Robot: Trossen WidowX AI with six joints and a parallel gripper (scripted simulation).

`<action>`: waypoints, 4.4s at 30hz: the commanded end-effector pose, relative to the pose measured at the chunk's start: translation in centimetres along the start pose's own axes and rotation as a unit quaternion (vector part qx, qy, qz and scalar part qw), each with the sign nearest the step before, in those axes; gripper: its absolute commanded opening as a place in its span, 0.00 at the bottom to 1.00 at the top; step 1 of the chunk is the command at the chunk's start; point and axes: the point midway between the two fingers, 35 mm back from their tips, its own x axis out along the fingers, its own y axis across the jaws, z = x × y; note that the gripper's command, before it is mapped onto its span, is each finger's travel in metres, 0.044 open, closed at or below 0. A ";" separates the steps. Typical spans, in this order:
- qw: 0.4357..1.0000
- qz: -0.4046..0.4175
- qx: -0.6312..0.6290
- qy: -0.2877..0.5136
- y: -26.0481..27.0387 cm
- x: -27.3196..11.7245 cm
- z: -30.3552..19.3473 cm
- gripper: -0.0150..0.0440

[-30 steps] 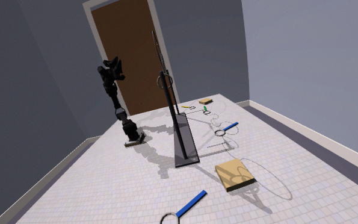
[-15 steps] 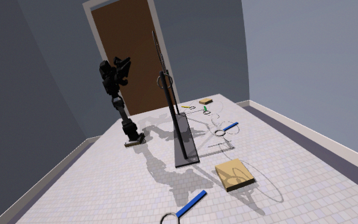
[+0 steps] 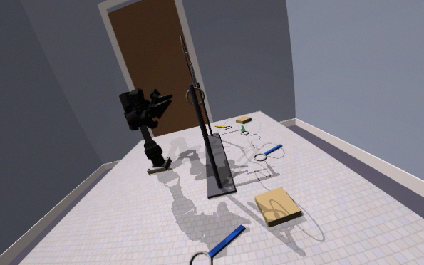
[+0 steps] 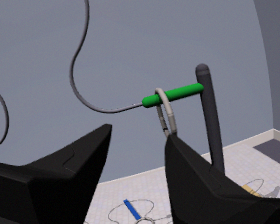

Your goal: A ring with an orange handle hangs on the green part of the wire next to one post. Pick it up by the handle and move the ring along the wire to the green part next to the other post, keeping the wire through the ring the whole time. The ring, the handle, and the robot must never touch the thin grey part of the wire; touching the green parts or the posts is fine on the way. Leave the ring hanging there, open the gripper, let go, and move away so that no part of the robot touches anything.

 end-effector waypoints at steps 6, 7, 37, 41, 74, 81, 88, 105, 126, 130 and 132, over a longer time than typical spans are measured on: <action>0.994 0.007 -0.088 0.058 -6.2 -0.2 -6.4 0.53; 0.993 0.010 -0.097 0.064 -6.7 -0.3 -7.0 0.53; 0.968 0.057 -0.216 0.114 -9.4 2.3 -12.8 0.53; 0.968 0.057 -0.216 0.114 -9.4 2.4 -12.8 0.53; 0.968 0.058 -0.216 0.111 -9.2 7.3 -13.8 0.53; 0.968 0.058 -0.216 0.110 -9.0 8.4 -14.1 0.53; 0.968 0.058 -0.216 0.110 -8.8 9.4 -14.4 0.53; 0.968 0.058 -0.216 0.110 -8.8 9.5 -14.4 0.53; 0.969 0.060 -0.213 0.111 -8.7 9.5 -14.5 0.08; 0.969 0.060 -0.213 0.111 -8.7 9.5 -14.5 0.00; 0.969 0.060 -0.213 0.111 -8.7 9.5 -14.5 0.00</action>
